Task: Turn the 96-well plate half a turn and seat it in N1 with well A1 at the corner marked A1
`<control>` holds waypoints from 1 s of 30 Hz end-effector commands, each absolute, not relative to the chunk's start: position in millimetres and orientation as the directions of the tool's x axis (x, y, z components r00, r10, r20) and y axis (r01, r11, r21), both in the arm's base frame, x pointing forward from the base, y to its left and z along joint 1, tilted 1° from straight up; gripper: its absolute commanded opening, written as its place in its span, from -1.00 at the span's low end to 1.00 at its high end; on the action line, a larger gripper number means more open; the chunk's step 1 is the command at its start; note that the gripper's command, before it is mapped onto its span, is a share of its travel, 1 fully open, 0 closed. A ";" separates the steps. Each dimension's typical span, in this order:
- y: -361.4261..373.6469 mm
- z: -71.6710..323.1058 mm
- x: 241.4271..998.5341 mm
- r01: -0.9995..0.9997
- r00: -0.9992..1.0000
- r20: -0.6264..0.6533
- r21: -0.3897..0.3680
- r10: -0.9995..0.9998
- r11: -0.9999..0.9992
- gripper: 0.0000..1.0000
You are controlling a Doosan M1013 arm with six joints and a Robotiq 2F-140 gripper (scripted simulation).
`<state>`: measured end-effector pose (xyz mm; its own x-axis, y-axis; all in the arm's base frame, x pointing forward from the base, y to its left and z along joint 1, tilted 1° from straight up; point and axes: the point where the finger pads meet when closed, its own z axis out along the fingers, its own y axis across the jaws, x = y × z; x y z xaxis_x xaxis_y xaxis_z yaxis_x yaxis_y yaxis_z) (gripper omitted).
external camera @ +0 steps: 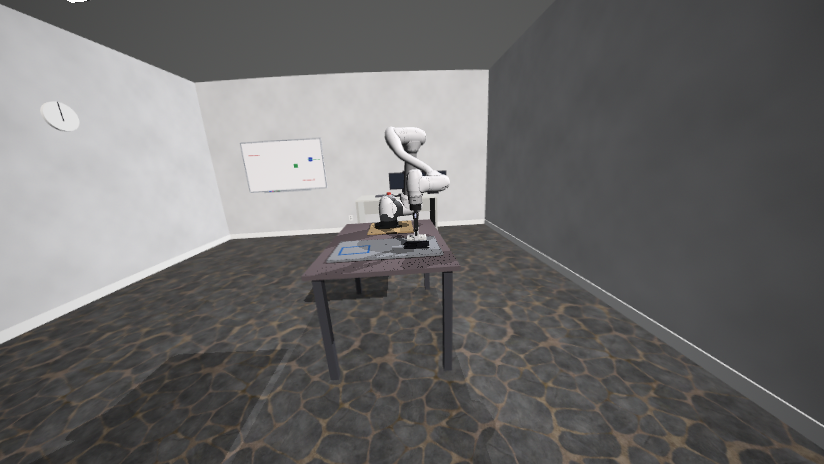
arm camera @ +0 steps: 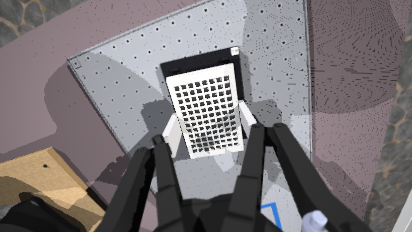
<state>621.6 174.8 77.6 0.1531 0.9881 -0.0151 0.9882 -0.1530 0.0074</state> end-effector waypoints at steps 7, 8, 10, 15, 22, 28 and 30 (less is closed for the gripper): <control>174.6 64.2 621.7 0.988 0.153 -0.015 0.007 0.988 -0.153 -1.00; 174.6 62.5 621.7 0.988 0.153 -0.015 0.007 0.988 -0.153 -1.00; 174.6 62.5 621.7 0.988 0.153 -0.015 0.007 0.988 -0.153 -1.00; 174.5 54.2 621.7 0.988 0.153 -0.015 0.007 0.988 -0.153 -1.00; 174.4 50.4 621.8 0.988 0.153 -0.015 0.007 0.988 -0.153 -1.00; 174.4 50.0 621.8 0.988 0.153 -0.015 0.007 0.988 -0.153 -1.00; 174.4 49.7 621.8 0.988 0.153 -0.015 0.007 0.988 -0.153 -1.00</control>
